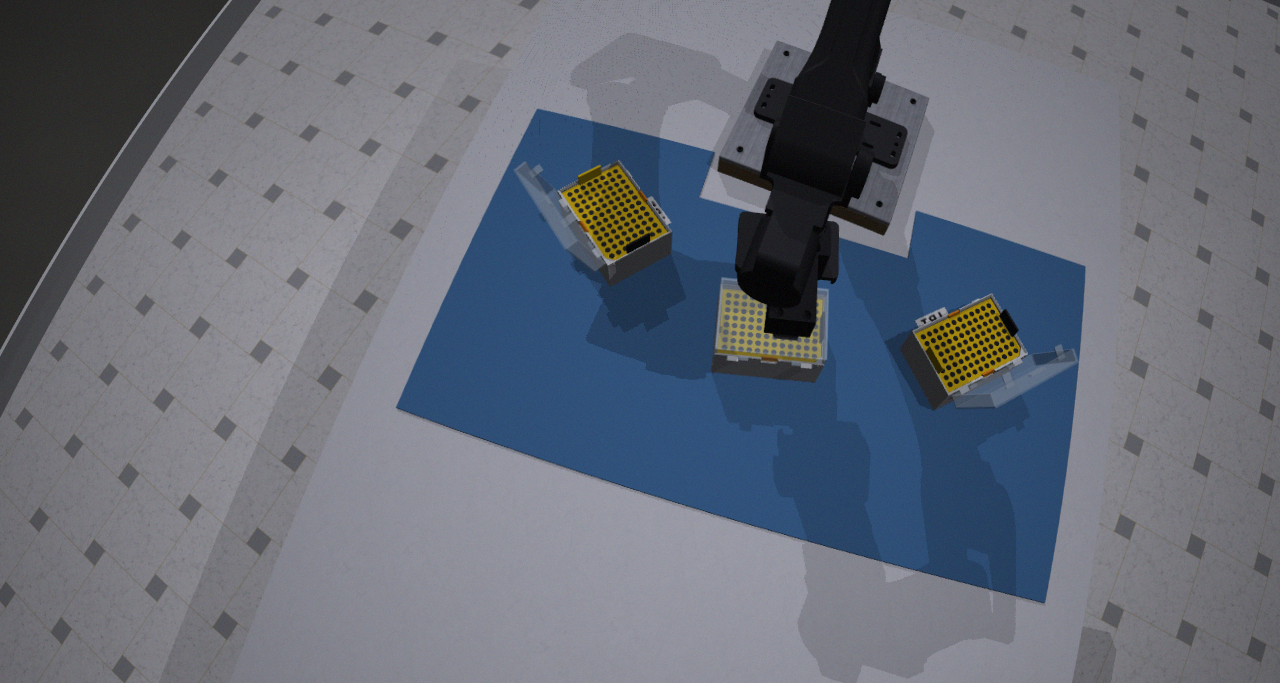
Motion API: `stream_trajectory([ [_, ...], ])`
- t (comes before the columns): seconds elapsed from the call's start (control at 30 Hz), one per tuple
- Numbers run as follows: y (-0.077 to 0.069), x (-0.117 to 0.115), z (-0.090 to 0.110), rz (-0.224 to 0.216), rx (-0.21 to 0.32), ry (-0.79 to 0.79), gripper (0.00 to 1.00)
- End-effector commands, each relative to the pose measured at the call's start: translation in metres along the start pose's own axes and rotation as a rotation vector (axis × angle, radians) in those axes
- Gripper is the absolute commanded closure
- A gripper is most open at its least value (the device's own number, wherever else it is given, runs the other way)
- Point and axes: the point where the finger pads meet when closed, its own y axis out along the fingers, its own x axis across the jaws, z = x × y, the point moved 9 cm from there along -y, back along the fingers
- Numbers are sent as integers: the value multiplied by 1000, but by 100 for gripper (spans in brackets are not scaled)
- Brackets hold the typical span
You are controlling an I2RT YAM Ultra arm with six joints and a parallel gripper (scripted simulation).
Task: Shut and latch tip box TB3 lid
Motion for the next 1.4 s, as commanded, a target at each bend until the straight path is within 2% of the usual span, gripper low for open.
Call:
stream_trajectory([
  [0.0, 9, -1, -4, 5, -21, -1, 100],
  [0.33, -1, -1, -3, 5, -21, -1, 100],
  [1.37, -49, 0, -2, 5, -21, -1, 100],
])
